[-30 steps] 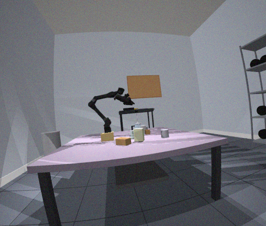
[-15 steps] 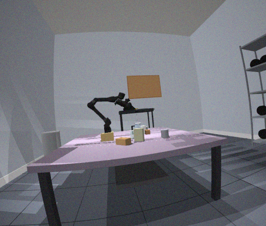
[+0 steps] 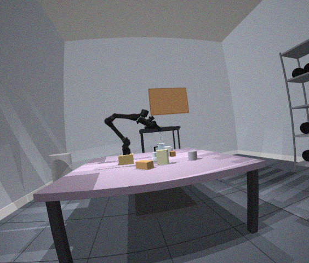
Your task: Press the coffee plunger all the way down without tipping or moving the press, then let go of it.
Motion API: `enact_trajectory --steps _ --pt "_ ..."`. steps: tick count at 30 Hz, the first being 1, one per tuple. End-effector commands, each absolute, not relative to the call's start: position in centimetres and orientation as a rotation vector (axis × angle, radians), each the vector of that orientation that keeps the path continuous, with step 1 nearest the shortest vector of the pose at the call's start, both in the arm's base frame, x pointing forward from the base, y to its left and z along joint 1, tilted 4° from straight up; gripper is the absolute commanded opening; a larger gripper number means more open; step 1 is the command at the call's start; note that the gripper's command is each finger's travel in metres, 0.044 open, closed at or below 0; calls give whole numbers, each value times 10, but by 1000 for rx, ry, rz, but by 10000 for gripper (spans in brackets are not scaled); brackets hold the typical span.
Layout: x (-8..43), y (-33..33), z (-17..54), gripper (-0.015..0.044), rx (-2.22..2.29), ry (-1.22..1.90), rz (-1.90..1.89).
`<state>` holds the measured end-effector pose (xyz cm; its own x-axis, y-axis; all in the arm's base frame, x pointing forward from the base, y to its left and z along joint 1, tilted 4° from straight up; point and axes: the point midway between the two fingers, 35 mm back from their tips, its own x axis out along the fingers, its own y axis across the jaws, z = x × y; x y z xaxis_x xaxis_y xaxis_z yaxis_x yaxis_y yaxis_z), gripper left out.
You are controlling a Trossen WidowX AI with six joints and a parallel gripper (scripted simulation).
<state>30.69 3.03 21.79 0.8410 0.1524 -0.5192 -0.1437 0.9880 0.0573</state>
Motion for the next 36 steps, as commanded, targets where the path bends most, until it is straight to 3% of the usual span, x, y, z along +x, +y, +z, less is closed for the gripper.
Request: enact_trajectory --steps 1,6,18,36 --pt "313 31 213 440 18 553 152" --pt "317 32 210 440 18 552 152" --pt "317 32 210 125 18 552 152" --pt "320 33 200 122 18 552 152"
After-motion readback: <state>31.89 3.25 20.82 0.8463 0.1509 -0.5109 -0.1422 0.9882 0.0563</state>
